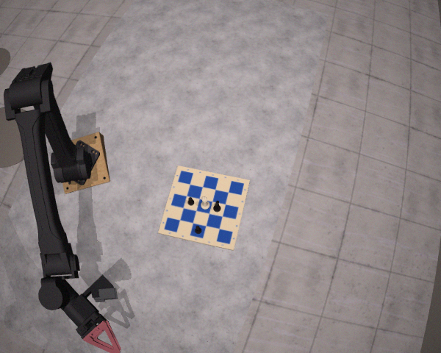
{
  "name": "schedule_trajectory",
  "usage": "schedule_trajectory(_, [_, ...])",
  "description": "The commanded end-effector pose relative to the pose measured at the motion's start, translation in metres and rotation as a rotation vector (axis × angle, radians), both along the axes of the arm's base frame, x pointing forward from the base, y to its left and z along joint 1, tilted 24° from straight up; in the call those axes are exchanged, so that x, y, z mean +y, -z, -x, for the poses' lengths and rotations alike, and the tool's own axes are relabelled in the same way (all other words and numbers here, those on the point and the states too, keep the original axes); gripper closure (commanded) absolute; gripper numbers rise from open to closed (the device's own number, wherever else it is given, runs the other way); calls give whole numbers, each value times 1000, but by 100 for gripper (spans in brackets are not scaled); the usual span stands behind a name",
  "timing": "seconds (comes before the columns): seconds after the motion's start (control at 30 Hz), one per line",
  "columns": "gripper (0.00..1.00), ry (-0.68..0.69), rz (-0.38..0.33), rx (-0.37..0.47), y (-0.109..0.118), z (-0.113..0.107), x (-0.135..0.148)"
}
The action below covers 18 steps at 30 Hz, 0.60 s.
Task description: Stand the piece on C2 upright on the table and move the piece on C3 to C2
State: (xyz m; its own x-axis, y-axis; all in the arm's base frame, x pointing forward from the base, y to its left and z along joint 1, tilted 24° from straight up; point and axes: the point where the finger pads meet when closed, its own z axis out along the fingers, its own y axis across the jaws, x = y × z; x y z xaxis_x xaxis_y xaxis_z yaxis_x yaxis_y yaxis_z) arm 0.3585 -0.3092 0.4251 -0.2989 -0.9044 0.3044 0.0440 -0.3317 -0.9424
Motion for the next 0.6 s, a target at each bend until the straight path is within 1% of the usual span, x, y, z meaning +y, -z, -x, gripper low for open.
schedule_trajectory(0.0, [0,0,9,-7,-5,1,1])
schedule_trajectory(0.53, [0,0,9,-7,-5,1,1])
schedule_trajectory(0.57, [0,-3,33,-32,-25,1,2])
